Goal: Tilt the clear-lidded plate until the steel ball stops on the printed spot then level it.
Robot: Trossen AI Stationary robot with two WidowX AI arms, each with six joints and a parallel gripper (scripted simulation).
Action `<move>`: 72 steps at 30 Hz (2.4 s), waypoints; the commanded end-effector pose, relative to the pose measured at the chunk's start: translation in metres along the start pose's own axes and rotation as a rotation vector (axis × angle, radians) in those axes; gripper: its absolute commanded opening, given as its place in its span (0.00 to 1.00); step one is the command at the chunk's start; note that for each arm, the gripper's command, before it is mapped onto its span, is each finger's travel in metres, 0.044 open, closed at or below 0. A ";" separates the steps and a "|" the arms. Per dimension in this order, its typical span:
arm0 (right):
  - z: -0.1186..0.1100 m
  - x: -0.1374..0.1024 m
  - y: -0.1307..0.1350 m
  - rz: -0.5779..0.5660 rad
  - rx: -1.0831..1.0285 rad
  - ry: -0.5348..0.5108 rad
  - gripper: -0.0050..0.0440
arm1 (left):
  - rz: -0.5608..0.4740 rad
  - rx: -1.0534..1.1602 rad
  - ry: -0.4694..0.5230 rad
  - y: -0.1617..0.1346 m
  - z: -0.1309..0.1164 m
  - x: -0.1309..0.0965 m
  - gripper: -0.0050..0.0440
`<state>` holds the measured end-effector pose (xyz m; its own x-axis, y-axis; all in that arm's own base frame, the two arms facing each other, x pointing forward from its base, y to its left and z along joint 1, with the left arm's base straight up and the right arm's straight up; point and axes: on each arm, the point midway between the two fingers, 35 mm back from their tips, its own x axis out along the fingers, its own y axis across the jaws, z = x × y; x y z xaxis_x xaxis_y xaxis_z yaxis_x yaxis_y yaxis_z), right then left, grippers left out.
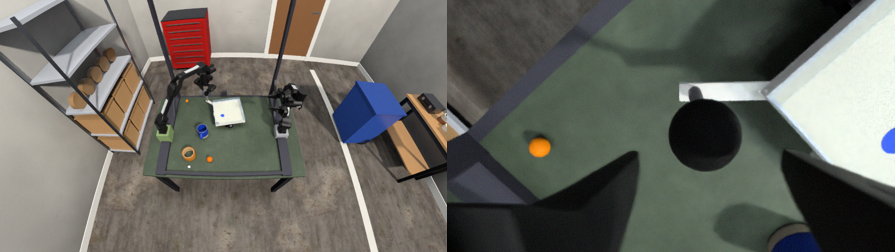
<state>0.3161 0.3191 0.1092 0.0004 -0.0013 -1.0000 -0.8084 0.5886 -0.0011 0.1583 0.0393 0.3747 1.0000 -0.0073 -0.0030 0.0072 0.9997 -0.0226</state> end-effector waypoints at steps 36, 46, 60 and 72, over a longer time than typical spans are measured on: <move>0.003 -0.018 0.001 -0.004 0.003 -0.050 0.65 | 0.000 0.023 -0.003 -0.001 0.006 0.000 0.92; 0.001 -0.011 0.001 -0.001 0.000 -0.033 0.65 | 0.000 0.023 -0.003 -0.001 0.006 0.000 0.92; 0.002 -0.002 0.002 -0.001 -0.004 -0.029 0.65 | 0.000 0.023 -0.003 -0.001 0.006 0.000 0.92; 0.003 0.008 0.003 0.000 -0.003 -0.021 0.65 | 0.000 0.023 -0.003 -0.001 0.006 0.000 0.92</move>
<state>0.3169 0.3190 0.0950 -0.0025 -0.0036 -1.0000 -0.8075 0.5898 -0.0001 0.1583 0.0393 0.3747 1.0000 -0.0073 -0.0030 0.0072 0.9997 -0.0226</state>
